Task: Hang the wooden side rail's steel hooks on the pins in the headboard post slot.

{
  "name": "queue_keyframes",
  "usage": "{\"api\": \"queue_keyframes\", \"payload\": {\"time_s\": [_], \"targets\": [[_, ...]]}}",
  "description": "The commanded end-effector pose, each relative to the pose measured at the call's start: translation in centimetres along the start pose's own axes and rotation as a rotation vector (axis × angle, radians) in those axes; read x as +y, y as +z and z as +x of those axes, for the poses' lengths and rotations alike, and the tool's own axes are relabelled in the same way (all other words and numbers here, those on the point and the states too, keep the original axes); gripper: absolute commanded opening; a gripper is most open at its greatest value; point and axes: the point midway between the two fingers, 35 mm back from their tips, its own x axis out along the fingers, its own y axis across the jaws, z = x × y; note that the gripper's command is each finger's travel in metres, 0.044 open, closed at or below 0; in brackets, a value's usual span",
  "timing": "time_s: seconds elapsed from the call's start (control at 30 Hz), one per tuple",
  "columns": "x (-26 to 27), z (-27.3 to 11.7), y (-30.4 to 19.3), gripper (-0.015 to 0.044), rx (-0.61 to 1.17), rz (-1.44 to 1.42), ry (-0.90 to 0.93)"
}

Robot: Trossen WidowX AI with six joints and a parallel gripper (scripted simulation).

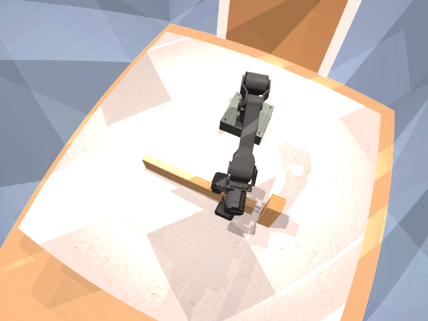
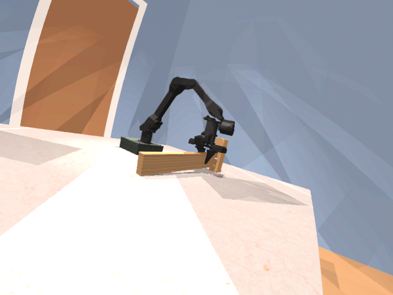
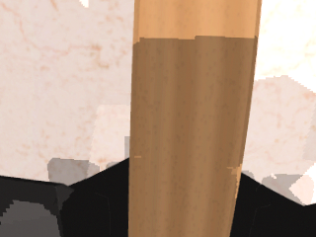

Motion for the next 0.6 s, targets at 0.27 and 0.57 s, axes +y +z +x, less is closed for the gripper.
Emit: {"api": "queue_keyframes", "payload": {"time_s": [0.27, 0.57], "targets": [[0.22, -0.20, -0.23, 0.0000, 0.005, 0.005, 0.005], [0.20, -0.30, -0.32, 0.0000, 0.005, 0.005, 0.005]]}}
